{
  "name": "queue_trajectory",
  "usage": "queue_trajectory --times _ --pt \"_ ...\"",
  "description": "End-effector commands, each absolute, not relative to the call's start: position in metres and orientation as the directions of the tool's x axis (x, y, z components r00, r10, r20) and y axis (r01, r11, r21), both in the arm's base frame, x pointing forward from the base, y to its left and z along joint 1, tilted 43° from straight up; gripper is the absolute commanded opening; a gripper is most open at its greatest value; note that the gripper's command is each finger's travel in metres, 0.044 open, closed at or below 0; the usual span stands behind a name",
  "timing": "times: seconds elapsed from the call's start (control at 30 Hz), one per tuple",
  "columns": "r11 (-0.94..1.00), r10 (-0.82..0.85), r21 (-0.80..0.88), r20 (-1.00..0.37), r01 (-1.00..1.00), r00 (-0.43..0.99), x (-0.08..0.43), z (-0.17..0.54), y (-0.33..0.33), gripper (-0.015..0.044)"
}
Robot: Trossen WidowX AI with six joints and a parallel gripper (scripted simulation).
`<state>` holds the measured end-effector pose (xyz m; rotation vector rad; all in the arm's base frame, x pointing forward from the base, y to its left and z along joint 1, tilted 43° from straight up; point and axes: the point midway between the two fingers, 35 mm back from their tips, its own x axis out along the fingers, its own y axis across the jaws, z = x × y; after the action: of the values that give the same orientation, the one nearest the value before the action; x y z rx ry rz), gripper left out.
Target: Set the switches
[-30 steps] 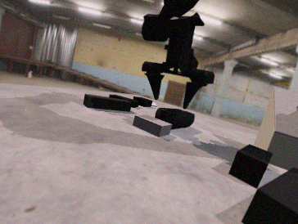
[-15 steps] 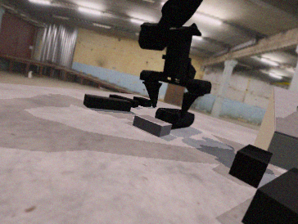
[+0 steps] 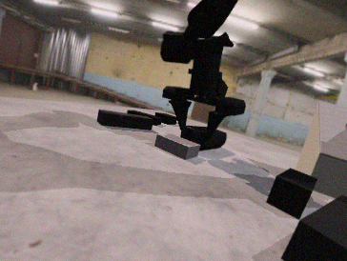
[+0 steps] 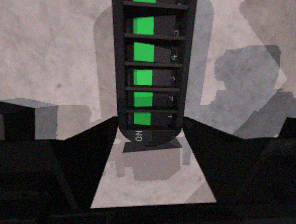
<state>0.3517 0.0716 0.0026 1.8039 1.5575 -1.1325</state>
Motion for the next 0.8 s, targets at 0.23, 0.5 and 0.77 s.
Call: queue_trajectory --times 0.23,0.5,0.77 --pt "-0.225 0.553 -0.149 -0.833 0.963 0.001 0.352 0.002 0.072 0.0326" --pt "-0.225 0.553 -0.149 -0.833 0.963 0.001 0.351 0.004 0.067 0.0336" --pt "-0.226 0.558 -0.149 -0.830 0.963 0.002 0.350 0.007 0.062 0.0336"
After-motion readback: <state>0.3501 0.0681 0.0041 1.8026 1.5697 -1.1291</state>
